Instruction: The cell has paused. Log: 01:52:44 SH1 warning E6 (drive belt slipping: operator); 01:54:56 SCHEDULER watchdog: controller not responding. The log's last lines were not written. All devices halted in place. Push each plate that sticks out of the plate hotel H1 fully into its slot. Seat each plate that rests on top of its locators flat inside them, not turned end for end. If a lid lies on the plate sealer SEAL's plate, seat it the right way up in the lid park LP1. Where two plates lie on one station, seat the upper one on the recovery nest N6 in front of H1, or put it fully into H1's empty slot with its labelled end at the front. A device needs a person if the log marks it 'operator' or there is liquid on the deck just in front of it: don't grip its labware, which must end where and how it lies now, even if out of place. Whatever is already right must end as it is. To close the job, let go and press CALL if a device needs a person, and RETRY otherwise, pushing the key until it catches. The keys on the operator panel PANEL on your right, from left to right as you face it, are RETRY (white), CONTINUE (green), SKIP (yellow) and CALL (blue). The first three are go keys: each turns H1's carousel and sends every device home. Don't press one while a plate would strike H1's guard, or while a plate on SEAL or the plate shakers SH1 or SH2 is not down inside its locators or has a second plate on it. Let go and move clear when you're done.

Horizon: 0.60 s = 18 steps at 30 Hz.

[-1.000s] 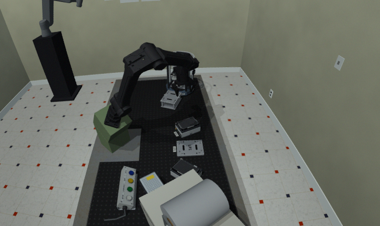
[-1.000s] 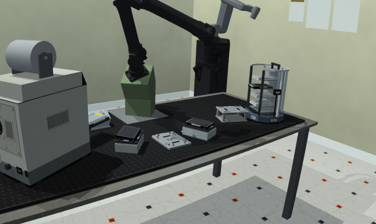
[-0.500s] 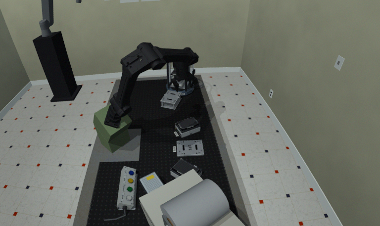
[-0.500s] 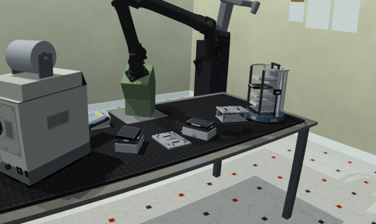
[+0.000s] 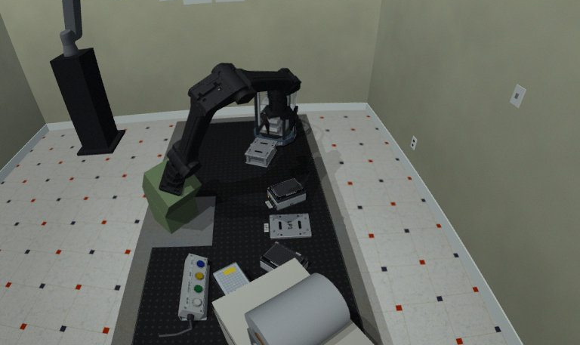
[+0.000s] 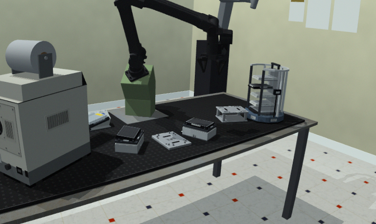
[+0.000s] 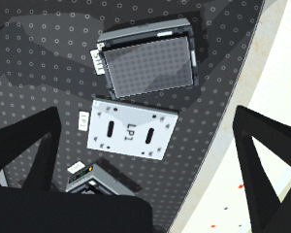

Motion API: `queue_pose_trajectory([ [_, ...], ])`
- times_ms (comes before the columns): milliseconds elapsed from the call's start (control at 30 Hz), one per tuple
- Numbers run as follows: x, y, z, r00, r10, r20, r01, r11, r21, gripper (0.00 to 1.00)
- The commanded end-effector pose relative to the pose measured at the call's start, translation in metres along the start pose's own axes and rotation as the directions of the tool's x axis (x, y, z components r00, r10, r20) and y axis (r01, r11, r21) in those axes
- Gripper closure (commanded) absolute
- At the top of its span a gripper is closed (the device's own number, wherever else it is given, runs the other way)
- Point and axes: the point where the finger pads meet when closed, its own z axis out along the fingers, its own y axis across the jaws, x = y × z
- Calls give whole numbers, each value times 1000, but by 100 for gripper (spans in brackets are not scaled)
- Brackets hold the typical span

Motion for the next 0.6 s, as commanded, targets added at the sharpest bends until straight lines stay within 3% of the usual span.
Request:
queue_pose_trajectory([
  [0,-22,-16,-7,981,192,4,-192,981,7,0],
  [133,-35,-16,-6,947,321,5,-321,947,7,0],
  [200,-35,-16,-6,947,321,5,-321,947,7,0],
  [233,-26,-21,3,926,378,-12,-378,926,-3,0],
  [300,-46,-17,-6,910,414,6,-414,910,6,0],
  [567,-73,-18,-6,769,639,8,-639,769,3,0],
])
